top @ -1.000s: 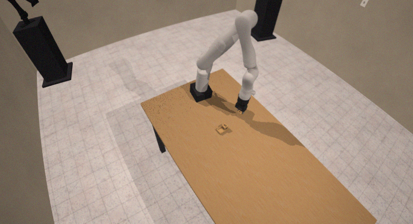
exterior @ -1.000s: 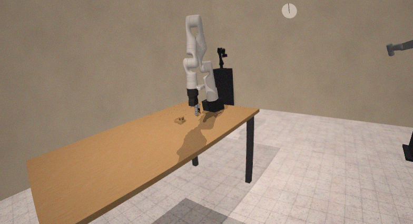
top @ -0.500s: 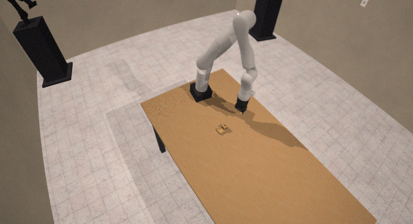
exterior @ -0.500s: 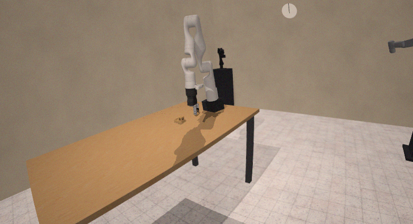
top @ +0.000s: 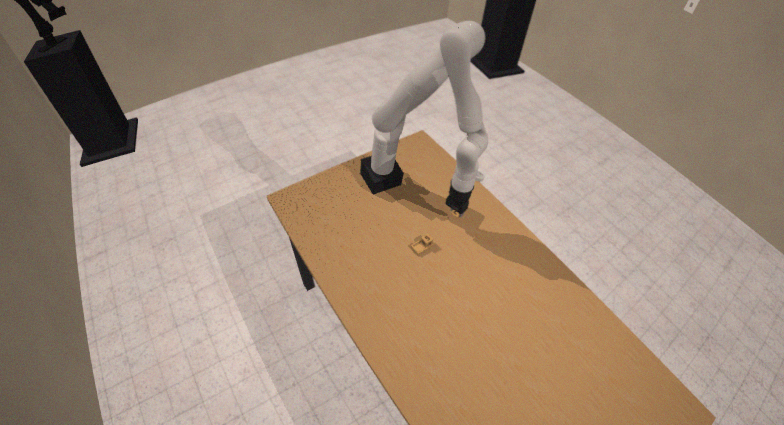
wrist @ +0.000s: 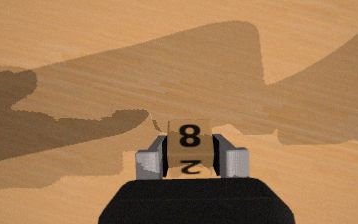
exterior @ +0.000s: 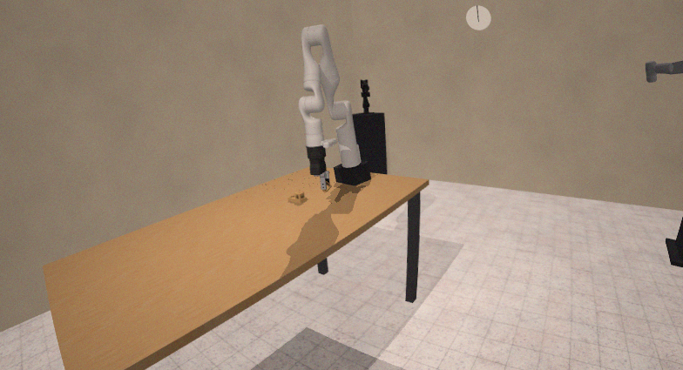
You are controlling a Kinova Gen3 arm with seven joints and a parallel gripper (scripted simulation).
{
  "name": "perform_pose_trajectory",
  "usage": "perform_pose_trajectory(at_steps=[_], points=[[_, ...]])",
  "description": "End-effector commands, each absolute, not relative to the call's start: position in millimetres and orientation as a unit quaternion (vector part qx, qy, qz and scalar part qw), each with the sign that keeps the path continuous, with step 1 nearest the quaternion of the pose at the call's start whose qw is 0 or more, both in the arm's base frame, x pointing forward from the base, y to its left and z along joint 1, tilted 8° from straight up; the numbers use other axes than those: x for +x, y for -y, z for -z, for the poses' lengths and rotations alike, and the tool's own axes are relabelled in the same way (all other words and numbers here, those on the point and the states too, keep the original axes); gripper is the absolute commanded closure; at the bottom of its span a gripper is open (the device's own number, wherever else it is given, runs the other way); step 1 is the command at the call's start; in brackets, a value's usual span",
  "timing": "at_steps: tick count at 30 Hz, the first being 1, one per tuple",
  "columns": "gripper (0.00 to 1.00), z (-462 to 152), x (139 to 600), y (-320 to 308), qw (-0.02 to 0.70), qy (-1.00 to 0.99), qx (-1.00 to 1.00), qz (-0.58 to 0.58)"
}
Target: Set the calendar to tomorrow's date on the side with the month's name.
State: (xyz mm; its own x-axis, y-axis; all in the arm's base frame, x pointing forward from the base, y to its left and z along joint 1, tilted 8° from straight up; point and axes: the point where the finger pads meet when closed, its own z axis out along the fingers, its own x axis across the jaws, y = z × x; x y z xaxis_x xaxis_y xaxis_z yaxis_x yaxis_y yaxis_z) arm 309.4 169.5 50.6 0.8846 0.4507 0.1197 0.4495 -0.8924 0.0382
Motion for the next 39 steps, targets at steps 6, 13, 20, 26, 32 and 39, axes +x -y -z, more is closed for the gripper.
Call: perform_pose_trajectory(at_steps=[6,13,20,26,32,39], points=[[0.4,-47.4,309.6,-163.6,-0.011,-0.227,0.973,-0.05],[0.4,-45.5,308.8,-162.6,-0.033,-0.229,0.972,-0.041],[0.4,-45.5,308.8,-162.8,-0.062,-0.23,0.97,-0.035],[0.4,-46.5,309.0,-162.9,-0.079,-0.231,0.969,-0.033],[0.4,-49.3,311.1,-163.8,-0.099,-0.231,0.967,-0.034],[0.4,-52.2,312.8,-164.4,-0.112,-0.232,0.966,-0.037]])
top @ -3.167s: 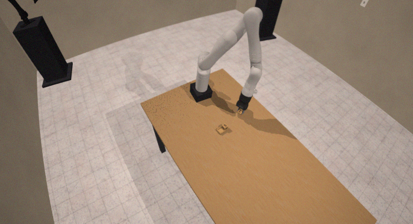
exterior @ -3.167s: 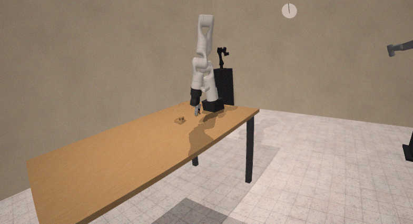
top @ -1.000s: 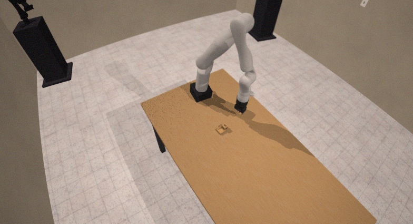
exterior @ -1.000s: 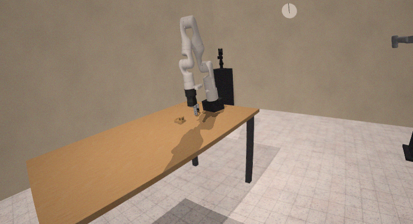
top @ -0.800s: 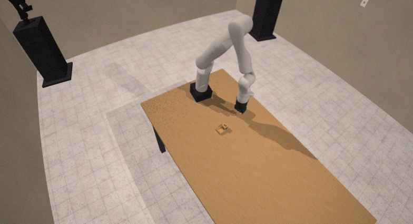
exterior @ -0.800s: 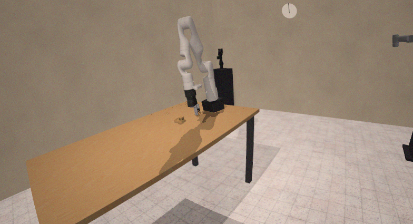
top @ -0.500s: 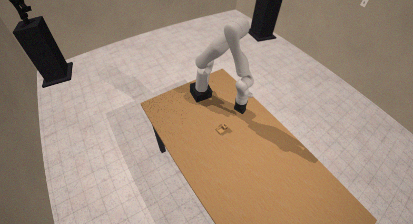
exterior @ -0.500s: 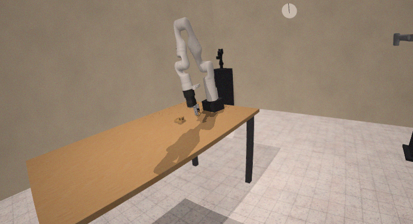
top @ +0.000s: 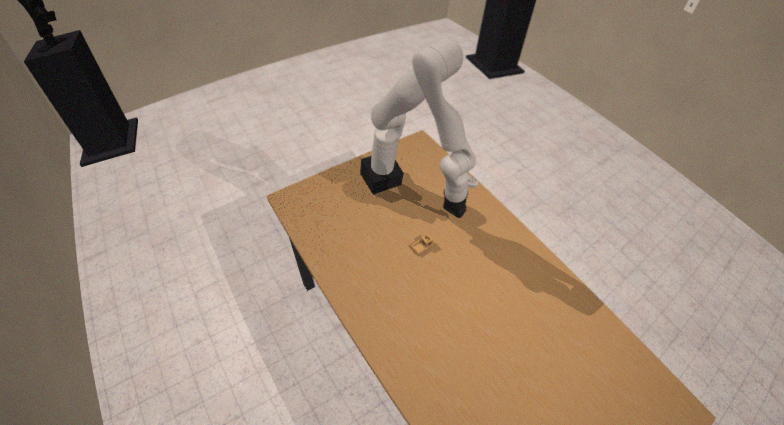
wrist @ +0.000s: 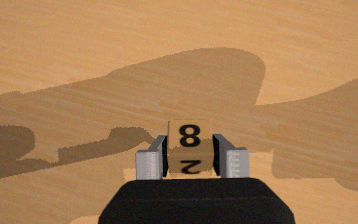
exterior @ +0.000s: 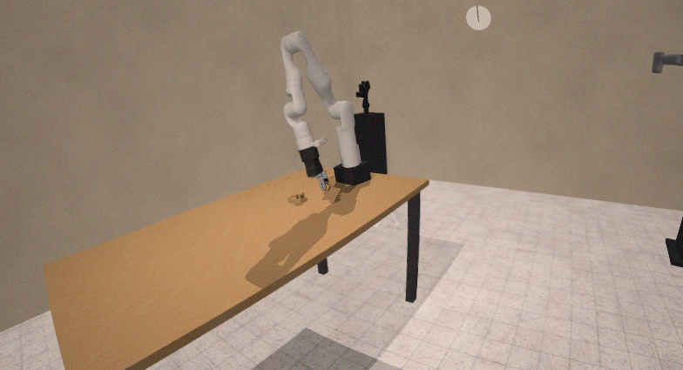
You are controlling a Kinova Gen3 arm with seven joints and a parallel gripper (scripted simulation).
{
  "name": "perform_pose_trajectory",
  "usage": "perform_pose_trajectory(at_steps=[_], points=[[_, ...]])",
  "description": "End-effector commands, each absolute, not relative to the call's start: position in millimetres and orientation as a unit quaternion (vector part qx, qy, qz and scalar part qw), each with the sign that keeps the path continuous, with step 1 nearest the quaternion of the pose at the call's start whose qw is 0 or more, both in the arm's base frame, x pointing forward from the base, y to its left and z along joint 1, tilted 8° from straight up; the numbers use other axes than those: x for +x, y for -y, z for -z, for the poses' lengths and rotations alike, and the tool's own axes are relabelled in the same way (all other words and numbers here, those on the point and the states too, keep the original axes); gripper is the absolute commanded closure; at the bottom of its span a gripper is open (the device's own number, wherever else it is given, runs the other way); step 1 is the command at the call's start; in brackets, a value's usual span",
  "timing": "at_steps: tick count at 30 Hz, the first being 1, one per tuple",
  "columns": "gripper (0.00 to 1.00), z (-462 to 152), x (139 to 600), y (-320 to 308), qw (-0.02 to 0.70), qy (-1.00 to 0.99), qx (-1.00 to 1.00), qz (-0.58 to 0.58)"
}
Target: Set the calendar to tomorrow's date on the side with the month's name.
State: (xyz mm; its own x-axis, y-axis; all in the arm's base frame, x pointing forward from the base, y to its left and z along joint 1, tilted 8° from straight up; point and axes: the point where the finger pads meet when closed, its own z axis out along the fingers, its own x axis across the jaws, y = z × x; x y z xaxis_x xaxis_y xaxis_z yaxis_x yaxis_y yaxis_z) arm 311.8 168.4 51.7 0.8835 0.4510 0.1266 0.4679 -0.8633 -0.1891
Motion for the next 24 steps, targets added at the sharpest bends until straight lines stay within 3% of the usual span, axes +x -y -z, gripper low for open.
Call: perform_pose_trajectory(at_steps=[1,24], points=[[0.4,-52.2,312.8,-164.4,0.112,0.232,-0.966,0.037],[0.4,-48.7,312.2,-163.0,0.138,0.233,-0.962,0.024]])
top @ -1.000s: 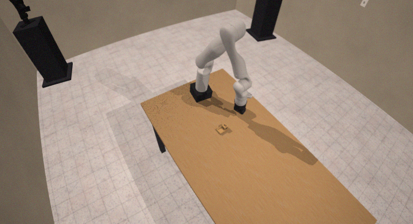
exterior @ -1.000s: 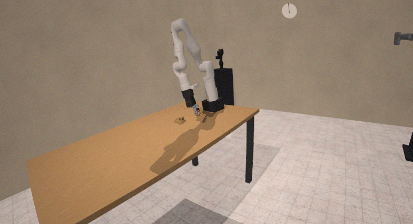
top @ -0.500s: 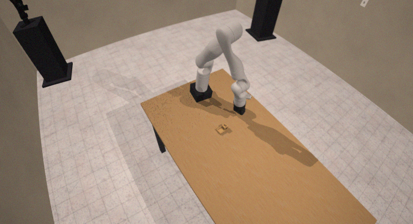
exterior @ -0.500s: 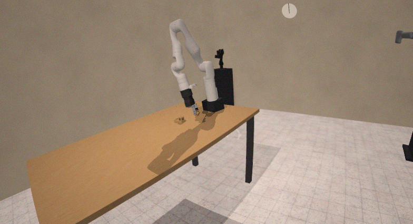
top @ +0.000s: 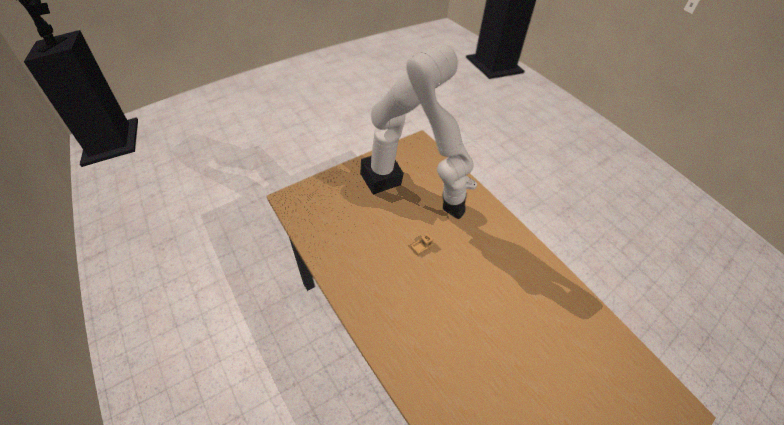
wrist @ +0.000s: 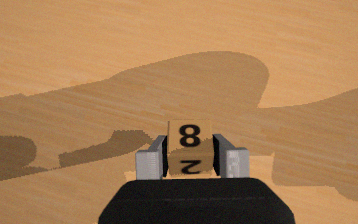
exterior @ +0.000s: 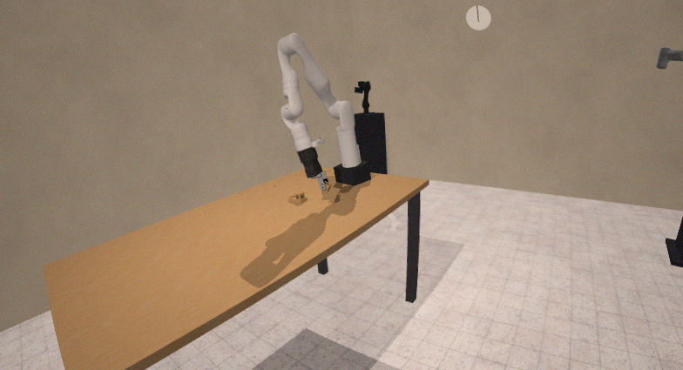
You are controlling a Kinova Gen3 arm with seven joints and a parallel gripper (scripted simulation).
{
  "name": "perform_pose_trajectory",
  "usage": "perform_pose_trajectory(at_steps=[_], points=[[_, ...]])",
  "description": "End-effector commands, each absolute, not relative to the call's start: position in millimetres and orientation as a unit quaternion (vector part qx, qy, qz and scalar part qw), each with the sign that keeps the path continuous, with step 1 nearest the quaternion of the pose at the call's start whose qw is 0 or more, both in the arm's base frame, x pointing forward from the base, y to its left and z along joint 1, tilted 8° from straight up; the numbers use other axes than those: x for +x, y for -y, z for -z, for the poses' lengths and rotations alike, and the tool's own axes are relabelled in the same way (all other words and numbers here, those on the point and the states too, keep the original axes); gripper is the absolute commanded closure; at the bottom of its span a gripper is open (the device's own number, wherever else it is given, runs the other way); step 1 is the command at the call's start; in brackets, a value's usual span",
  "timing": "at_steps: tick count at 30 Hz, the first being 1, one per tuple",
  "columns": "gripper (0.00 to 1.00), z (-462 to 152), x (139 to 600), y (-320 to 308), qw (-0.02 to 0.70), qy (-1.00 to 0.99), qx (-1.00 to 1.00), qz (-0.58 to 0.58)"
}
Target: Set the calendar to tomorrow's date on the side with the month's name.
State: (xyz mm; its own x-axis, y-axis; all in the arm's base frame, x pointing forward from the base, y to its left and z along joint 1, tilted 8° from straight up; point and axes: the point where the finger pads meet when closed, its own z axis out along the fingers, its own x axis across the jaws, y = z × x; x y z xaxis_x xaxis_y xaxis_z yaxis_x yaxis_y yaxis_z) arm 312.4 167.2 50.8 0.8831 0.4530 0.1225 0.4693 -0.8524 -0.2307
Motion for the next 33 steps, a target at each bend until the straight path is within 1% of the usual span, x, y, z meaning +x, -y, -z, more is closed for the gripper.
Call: perform_pose_trajectory(at_steps=[1,10,12,18,30,33], points=[[0.4,-48.1,312.0,-162.8,0.142,0.234,-0.962,0.022],[0.4,-47.2,312.0,-162.1,0.199,0.235,-0.951,0.007],[0.4,-47.2,312.0,-162.1,0.199,0.235,-0.951,0.007],[0.4,-50.2,314.3,-162.5,0.231,0.235,-0.944,0.006],[0.4,-52.9,314.8,-163.9,0.242,0.238,-0.941,0.008],[0.4,-50.7,314.2,-164.4,0.254,0.238,-0.938,0.001]])
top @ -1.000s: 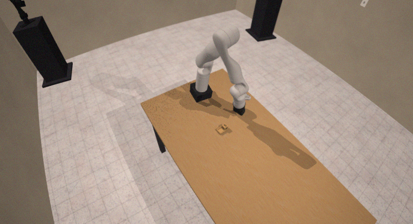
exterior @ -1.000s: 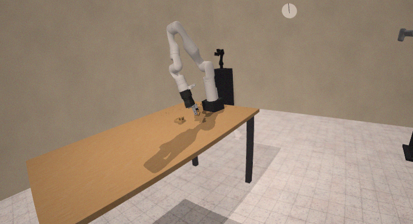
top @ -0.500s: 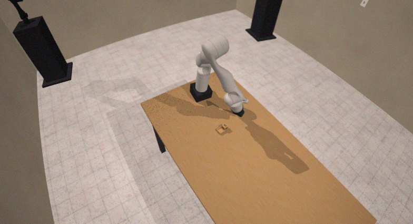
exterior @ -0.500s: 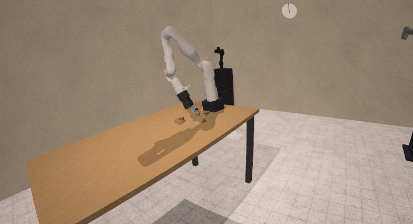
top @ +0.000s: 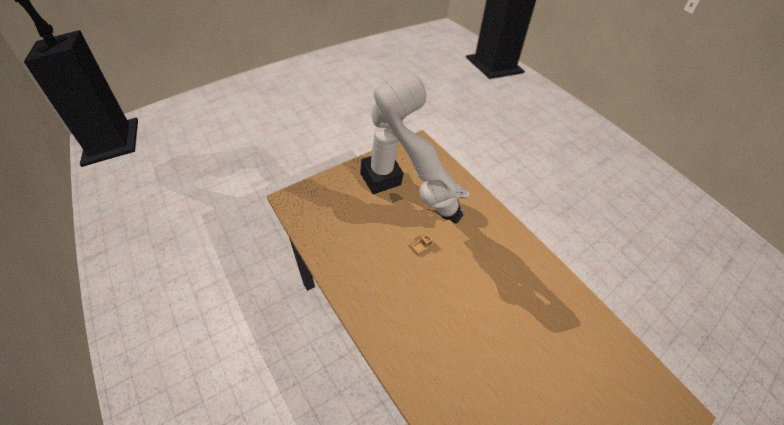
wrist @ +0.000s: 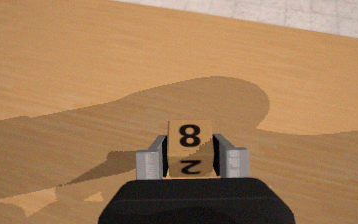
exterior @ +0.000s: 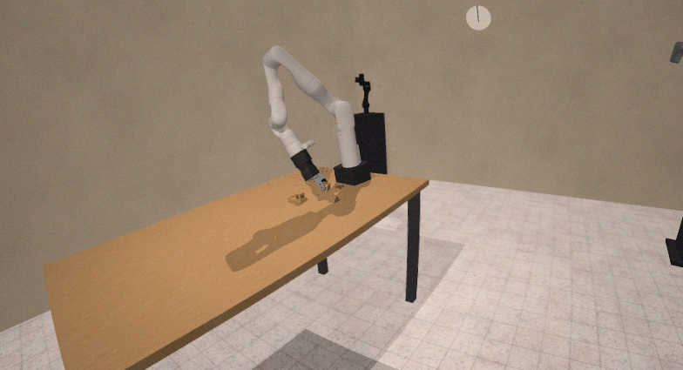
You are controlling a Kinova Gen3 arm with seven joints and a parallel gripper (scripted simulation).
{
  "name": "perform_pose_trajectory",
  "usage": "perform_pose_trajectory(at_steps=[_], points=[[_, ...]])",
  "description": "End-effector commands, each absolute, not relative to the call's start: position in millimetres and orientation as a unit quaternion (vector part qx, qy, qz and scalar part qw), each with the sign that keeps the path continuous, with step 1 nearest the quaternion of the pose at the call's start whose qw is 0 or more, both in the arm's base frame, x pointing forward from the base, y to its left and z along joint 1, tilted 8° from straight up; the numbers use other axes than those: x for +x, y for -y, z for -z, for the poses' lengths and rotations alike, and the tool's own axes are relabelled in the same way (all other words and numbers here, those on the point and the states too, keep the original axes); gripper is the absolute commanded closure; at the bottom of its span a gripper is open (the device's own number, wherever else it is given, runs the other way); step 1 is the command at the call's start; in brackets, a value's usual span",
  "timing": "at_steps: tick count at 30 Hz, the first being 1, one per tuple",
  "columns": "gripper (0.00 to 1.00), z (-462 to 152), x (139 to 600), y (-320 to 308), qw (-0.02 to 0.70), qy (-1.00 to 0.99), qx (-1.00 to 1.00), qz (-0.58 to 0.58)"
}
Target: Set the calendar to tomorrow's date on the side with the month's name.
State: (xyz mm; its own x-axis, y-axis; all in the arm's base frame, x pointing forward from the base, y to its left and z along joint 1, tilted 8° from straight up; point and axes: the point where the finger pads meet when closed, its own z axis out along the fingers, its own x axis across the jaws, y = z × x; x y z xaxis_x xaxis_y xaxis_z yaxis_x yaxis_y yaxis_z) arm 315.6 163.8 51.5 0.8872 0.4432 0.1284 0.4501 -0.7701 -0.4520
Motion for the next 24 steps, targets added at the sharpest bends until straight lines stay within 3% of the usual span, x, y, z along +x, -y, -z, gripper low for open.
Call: perform_pose_trajectory(at_steps=[1,11,24], points=[[0.4,-50.2,314.0,-164.3,0.26,0.238,-0.936,-0.002],[0.4,-50.0,316.5,-160.8,0.356,0.234,-0.904,-0.022],[0.4,-51.6,315.3,-161.8,0.362,0.237,-0.901,-0.023]])
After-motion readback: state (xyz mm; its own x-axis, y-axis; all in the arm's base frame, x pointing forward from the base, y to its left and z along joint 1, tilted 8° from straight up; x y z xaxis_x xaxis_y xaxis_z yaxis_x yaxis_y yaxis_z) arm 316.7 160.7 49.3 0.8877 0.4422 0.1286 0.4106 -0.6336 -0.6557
